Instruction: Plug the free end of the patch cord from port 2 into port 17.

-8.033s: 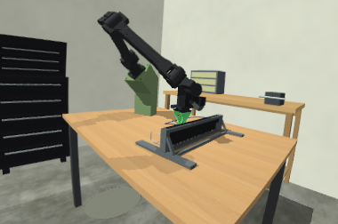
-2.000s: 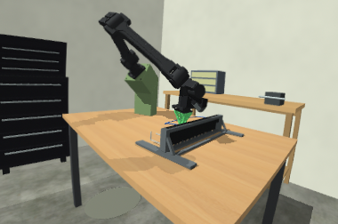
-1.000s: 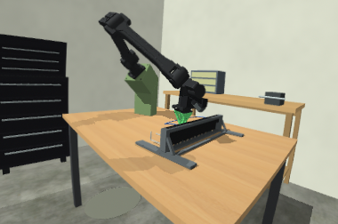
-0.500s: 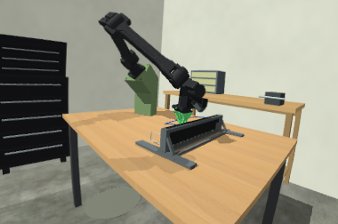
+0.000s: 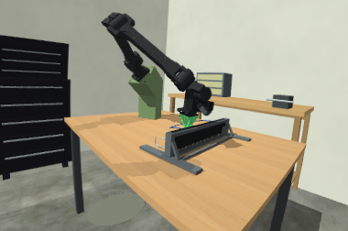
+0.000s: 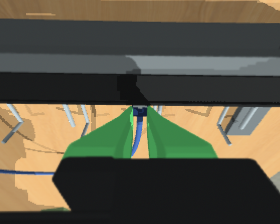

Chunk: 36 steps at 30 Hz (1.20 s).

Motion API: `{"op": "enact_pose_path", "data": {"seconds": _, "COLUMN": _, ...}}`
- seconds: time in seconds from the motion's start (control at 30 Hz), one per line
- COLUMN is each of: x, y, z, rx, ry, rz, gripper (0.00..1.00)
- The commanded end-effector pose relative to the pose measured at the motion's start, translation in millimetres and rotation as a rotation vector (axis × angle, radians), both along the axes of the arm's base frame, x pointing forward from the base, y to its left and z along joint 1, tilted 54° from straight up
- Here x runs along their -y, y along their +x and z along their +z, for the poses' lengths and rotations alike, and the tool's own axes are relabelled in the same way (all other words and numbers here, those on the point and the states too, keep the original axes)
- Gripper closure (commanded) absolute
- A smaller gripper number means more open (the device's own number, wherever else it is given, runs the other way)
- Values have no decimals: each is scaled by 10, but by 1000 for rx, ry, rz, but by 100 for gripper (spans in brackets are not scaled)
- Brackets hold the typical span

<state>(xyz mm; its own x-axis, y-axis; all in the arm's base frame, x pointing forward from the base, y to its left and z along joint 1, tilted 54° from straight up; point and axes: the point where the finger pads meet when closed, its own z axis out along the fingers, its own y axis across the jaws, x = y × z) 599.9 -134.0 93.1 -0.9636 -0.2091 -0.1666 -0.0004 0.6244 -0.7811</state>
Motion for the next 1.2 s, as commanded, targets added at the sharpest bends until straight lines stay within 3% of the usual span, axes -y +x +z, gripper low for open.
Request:
{"op": "enact_pose_path", "data": {"seconds": 0.0, "x": -336, "y": 414, "z": 176, "rx": 71, "ry": 10, "rz": 73, "gripper": 100}}
{"op": "enact_pose_path", "data": {"seconds": 1.17, "x": -343, "y": 415, "z": 197, "rx": 83, "ry": 13, "rz": 75, "gripper": 100}}
